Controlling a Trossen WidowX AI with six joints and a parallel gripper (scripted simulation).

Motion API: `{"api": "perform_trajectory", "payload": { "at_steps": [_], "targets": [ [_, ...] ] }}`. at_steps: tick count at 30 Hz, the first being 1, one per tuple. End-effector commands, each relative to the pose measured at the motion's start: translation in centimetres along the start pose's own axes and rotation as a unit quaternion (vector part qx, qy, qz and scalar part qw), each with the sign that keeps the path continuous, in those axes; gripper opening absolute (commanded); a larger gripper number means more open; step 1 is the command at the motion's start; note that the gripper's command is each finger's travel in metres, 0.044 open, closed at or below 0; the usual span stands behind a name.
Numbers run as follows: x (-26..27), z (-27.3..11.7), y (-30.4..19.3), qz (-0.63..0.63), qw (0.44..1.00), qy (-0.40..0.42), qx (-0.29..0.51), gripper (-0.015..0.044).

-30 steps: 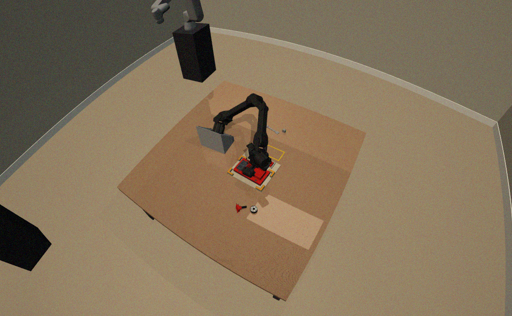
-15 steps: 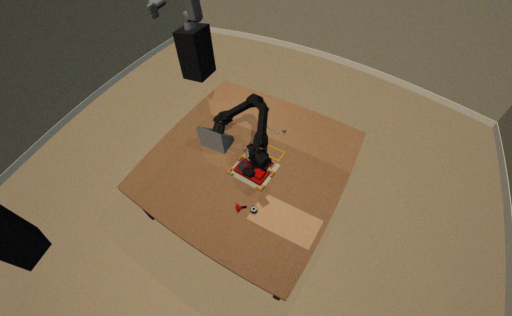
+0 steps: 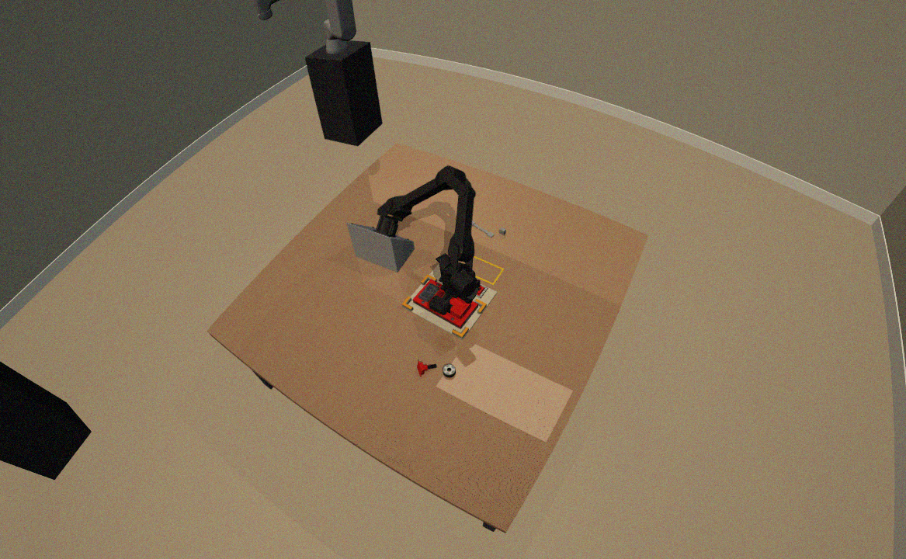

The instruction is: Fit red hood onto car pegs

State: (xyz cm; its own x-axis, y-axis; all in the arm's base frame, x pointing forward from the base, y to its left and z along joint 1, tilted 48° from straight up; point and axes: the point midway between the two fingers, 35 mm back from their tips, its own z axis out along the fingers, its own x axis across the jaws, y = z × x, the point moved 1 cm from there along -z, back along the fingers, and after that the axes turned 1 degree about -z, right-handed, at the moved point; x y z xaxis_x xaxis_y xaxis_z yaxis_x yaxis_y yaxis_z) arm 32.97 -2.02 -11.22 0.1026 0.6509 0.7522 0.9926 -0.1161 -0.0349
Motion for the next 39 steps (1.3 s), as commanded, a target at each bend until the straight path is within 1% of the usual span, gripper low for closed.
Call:
{"api": "perform_trajectory", "payload": {
  "at_steps": [1,2,6,8,12,14,39],
  "targets": [
    [0.0,0.0,0.0,0.000,1.000,0.000,0.000,0.0420],
    [0.0,0.0,0.0,0.000,1.000,0.000,0.000,0.0440],
    [0.0,-0.7,0.1,0.000,1.000,-0.002,0.002,0.0440],
    [-0.1,-2.0,0.4,0.000,1.000,-0.005,0.007,0.0440],
    [0.1,-6.3,0.7,0.000,1.000,-0.011,0.023,0.0440],
    [0.2,-7.2,0.7,0.000,1.000,-0.011,0.026,0.0440],
    [0.2,-7.2,0.7,0.000,1.000,-0.011,0.026,0.0440]
  ]
}}
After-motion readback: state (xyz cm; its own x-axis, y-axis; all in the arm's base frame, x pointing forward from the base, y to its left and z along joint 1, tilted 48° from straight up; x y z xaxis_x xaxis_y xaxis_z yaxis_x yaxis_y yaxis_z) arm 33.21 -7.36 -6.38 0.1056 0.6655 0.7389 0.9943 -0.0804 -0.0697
